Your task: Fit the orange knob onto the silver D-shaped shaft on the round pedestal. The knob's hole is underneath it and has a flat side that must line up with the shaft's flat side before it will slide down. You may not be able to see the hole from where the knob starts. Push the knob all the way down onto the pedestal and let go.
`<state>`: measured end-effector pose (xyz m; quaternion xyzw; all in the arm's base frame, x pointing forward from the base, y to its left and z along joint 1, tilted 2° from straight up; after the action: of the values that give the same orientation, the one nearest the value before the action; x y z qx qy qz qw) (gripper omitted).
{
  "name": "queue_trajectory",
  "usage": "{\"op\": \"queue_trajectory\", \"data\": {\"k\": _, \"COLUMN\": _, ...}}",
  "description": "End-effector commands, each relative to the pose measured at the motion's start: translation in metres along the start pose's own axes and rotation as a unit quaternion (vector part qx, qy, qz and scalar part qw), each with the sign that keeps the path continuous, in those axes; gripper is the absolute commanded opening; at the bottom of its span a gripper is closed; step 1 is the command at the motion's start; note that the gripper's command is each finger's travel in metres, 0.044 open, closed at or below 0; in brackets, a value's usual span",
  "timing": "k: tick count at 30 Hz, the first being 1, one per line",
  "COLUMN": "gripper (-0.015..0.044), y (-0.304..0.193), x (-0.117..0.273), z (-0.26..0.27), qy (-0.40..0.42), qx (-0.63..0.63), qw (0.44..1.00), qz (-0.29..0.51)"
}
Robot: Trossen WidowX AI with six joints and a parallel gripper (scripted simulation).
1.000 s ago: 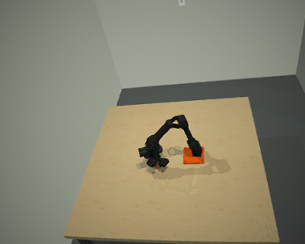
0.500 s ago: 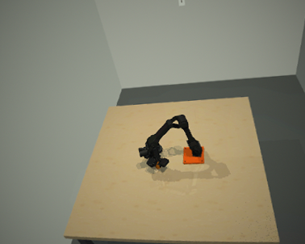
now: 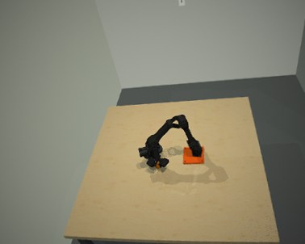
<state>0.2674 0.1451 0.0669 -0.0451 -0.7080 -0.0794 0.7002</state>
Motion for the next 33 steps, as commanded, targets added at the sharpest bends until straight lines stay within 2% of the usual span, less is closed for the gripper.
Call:
{"op": "queue_trajectory", "data": {"k": 1, "gripper": 0.0292, "y": 0.001, "x": 0.010, "z": -0.001, "qy": 0.000, "qx": 0.000, "qw": 1.000, "qz": 0.000}}
{"op": "queue_trajectory", "data": {"k": 5, "gripper": 0.0398, "y": 0.001, "x": 0.070, "z": -0.001, "qy": 0.000, "qx": 0.003, "qw": 1.000, "qz": -0.001}}
{"op": "queue_trajectory", "data": {"k": 7, "gripper": 0.0440, "y": 0.000, "x": 0.081, "z": 0.000, "qy": 0.000, "qx": 0.003, "qw": 1.000, "qz": -0.002}}
{"op": "queue_trajectory", "data": {"k": 14, "gripper": 0.0440, "y": -0.001, "x": 0.080, "z": 0.000, "qy": 0.000, "qx": 0.003, "qw": 1.000, "qz": -0.002}}
{"op": "queue_trajectory", "data": {"k": 33, "gripper": 0.0440, "y": 0.000, "x": 0.044, "z": -0.001, "qy": 0.000, "qx": 0.003, "qw": 1.000, "qz": -0.002}}
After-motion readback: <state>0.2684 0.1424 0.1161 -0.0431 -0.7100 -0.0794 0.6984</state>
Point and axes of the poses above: the point midway between the two fingers, 35 mm back from their tips, its own x axis back along the fingers, its own z axis across the jaws, y = z × x, the point moved 3 cm from there along x, back along the fingers, and after that the axes turned 12 degrees about x, right-handed, at the moved point
